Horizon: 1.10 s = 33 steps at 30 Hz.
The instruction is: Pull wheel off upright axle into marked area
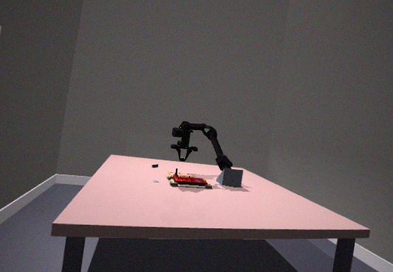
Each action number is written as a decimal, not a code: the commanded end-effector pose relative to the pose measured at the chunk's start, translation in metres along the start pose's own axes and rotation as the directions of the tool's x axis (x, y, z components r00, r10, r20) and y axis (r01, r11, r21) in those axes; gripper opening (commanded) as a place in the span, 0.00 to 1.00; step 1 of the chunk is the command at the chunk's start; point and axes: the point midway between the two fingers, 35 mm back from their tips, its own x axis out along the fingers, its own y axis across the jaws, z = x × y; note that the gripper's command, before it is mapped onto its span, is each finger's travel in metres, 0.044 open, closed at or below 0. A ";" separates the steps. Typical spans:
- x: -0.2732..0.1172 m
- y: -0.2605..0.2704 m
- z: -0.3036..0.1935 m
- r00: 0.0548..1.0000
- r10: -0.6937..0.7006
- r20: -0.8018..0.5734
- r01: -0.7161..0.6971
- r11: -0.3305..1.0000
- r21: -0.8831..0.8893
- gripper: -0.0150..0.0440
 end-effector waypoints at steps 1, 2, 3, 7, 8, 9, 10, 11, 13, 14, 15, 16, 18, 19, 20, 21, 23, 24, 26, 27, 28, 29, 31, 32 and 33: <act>0.000 -0.011 0.014 1.000 0.000 0.006 0.000 1.000 -0.006 0.25; 0.000 -0.012 0.015 1.000 0.000 0.006 0.000 1.000 -0.006 0.25; 0.000 -0.013 0.015 1.000 0.000 0.006 0.000 1.000 -0.006 0.25; 0.003 -0.013 0.015 1.000 0.000 0.006 0.000 1.000 -0.005 0.25; 0.005 -0.013 0.015 1.000 0.000 0.006 0.000 1.000 -0.005 0.25; 0.007 -0.013 0.015 1.000 0.000 0.006 0.000 1.000 -0.005 0.25; 0.009 -0.013 0.016 1.000 0.000 0.007 0.000 1.000 -0.005 0.25; 0.012 -0.013 0.016 1.000 0.000 0.007 0.000 1.000 -0.005 0.25; 0.017 -0.013 0.016 1.000 0.000 0.007 0.000 1.000 -0.005 0.25; 0.019 -0.013 0.016 1.000 0.000 0.007 0.000 1.000 -0.005 0.25; 0.020 -0.013 0.016 1.000 0.000 0.007 0.000 1.000 -0.005 0.25; 0.021 -0.012 0.016 1.000 0.000 0.007 0.000 1.000 -0.005 0.25; 0.027 -0.012 0.015 1.000 0.000 0.006 0.000 1.000 -0.005 0.25; 0.031 -0.011 0.015 1.000 0.000 0.005 0.000 1.000 -0.005 0.25; 0.035 -0.011 0.015 1.000 0.001 0.005 0.000 1.000 -0.005 0.25; 0.040 -0.010 0.015 1.000 0.001 0.005 -0.001 1.000 -0.005 0.25; 0.049 -0.010 0.015 1.000 0.001 0.004 -0.001 1.000 -0.005 0.25; 0.054 -0.010 0.015 1.000 0.001 0.004 -0.001 1.000 -0.004 0.25; 0.064 -0.010 0.015 1.000 0.001 0.005 -0.001 1.000 -0.004 0.25; 0.069 -0.010 0.015 1.000 0.002 0.005 -0.001 1.000 -0.004 0.25; 0.073 -0.010 0.015 1.000 0.002 0.005 -0.002 1.000 -0.004 0.25; 0.078 -0.010 0.016 1.000 0.002 0.006 -0.002 1.000 -0.004 0.25; 0.088 -0.011 0.016 1.000 0.002 0.008 -0.002 1.000 -0.004 0.25; 0.092 -0.011 0.017 1.000 0.002 0.009 -0.002 1.000 -0.004 0.25; 0.097 -0.012 0.017 1.000 0.002 0.010 -0.002 1.000 -0.004 0.25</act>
